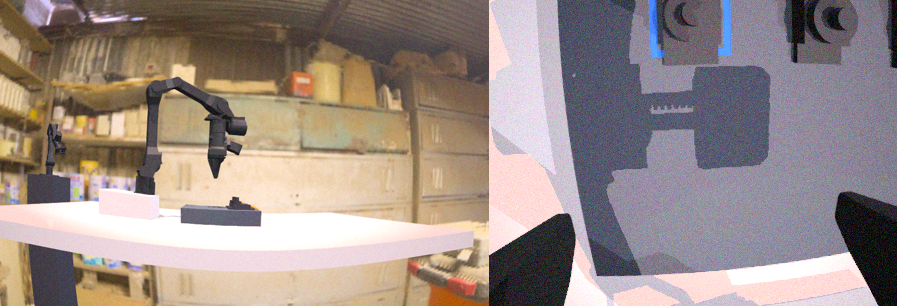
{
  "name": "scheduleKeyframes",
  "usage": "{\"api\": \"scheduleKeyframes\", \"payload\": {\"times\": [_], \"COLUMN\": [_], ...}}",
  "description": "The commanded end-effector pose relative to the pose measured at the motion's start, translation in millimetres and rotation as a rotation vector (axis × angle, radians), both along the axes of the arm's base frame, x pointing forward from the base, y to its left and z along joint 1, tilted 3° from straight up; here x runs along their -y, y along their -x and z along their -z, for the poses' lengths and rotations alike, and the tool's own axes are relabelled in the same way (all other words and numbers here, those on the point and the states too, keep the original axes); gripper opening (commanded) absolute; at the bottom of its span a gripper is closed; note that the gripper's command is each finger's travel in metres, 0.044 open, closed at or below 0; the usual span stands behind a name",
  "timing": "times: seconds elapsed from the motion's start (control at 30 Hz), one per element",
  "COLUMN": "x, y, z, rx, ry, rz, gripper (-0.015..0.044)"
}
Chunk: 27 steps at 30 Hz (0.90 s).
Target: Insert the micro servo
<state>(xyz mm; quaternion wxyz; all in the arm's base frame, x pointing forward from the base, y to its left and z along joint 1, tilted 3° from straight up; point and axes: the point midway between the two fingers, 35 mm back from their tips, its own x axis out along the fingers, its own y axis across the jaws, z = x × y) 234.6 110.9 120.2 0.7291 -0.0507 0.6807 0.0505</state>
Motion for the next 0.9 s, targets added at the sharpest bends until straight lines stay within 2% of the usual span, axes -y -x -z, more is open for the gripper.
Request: {"api": "scheduleKeyframes", "payload": {"times": [0.0,0.13,0.37,0.87], "x": [4.8,4.6,4.7,4.7], "y": [16.2,16.0,18.1,18.1], "z": [-5.0,-10.7,-55.2,-55.2], "rx": [0.001,0.001,0.007,0.007], "ry": [0.005,0.004,-0.004,-0.004], "rz": [0.007,0.006,0.001,0.001], "gripper": [0.044,0.044,0.044,0.044]}}
